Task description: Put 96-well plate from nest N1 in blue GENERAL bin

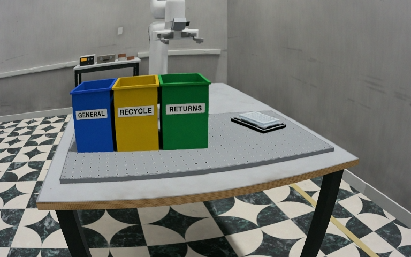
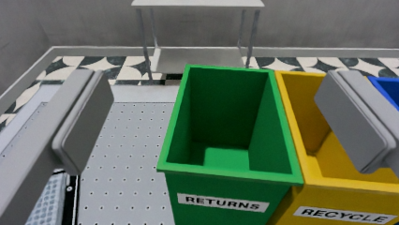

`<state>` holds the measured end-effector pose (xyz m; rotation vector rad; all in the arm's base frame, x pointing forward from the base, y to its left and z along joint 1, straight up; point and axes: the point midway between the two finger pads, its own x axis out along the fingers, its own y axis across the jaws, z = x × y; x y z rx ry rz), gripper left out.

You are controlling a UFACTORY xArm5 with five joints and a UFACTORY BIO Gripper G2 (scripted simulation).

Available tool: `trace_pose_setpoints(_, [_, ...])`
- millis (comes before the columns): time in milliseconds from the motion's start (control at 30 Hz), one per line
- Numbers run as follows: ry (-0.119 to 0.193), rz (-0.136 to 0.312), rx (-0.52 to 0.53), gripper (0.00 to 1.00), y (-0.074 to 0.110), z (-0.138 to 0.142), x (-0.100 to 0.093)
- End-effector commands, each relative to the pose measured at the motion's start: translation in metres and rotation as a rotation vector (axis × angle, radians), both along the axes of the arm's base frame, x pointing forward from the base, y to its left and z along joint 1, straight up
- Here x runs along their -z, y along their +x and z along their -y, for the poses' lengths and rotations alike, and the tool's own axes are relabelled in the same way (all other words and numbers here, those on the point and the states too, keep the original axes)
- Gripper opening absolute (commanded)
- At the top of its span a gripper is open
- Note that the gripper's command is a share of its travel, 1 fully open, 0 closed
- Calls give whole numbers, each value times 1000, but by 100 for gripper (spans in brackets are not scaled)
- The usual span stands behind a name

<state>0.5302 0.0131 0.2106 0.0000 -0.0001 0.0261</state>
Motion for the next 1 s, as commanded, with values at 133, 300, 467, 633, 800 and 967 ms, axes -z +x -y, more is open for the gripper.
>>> trace_pose_setpoints(133, [0,3,-33,37,1,-5,0])
trace_pose_setpoints(300, [0,3,-200,37,6,-29,6])
trace_pose_setpoints(467, [0,3,-316,37,9,-48,10])
trace_pose_setpoints(633, [0,3,-316,37,13,-67,15])
trace_pose_setpoints(800, [0,3,-316,37,17,-91,21])
trace_pose_setpoints(967, [0,3,-316,37,21,-115,27])
